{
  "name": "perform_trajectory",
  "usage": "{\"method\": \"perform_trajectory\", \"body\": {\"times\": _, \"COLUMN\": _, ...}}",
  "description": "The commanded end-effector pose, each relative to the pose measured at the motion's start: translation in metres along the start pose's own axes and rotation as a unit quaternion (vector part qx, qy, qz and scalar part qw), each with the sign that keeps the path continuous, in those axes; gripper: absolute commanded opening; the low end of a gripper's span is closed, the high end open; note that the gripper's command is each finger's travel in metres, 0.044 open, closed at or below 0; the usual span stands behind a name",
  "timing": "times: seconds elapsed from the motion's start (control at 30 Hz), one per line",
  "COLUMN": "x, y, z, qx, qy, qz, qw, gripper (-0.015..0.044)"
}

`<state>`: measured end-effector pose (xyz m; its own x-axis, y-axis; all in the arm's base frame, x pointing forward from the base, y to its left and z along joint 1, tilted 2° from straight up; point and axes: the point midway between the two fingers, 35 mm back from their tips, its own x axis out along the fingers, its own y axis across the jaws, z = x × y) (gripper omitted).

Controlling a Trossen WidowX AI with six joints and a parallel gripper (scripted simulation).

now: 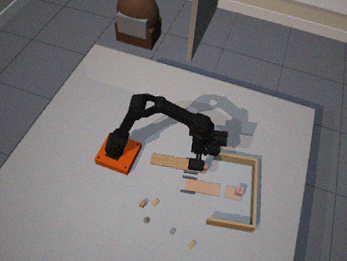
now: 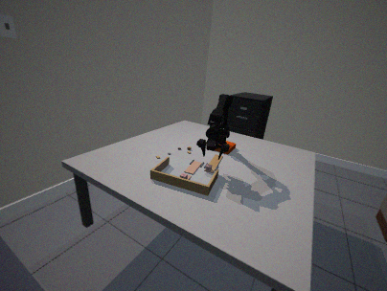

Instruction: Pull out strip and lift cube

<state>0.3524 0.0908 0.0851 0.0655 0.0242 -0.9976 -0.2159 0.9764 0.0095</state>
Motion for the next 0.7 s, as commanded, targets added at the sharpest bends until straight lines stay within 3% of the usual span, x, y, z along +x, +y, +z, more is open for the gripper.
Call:
{"method": "perform_trajectory", "body": {"times": 0.0, "x": 0.002, "y": 0.000, "z": 0.015, "qx": -0.003, "qy": 0.004, "qz": 0.001, "qw": 1.000, "gripper": 0.0440}}
{"method": "perform_trajectory", "body": {"times": 0.2, "x": 0.003, "y": 0.000, "z": 0.038, "qx": -0.003, "qy": 0.003, "qz": 0.001, "qw": 1.000, "gripper": 0.0440}}
{"method": "perform_trajectory", "body": {"times": 0.43, "x": 0.012, "y": 0.000, "z": 0.038, "qx": -0.003, "qy": 0.003, "qz": 0.001, "qw": 1.000, "gripper": 0.0256}}
{"method": "perform_trajectory", "body": {"times": 0.67, "x": 0.023, "y": 0.000, "z": 0.039, "qx": -0.003, "qy": 0.003, "qz": 0.001, "qw": 1.000, "gripper": 0.0250}}
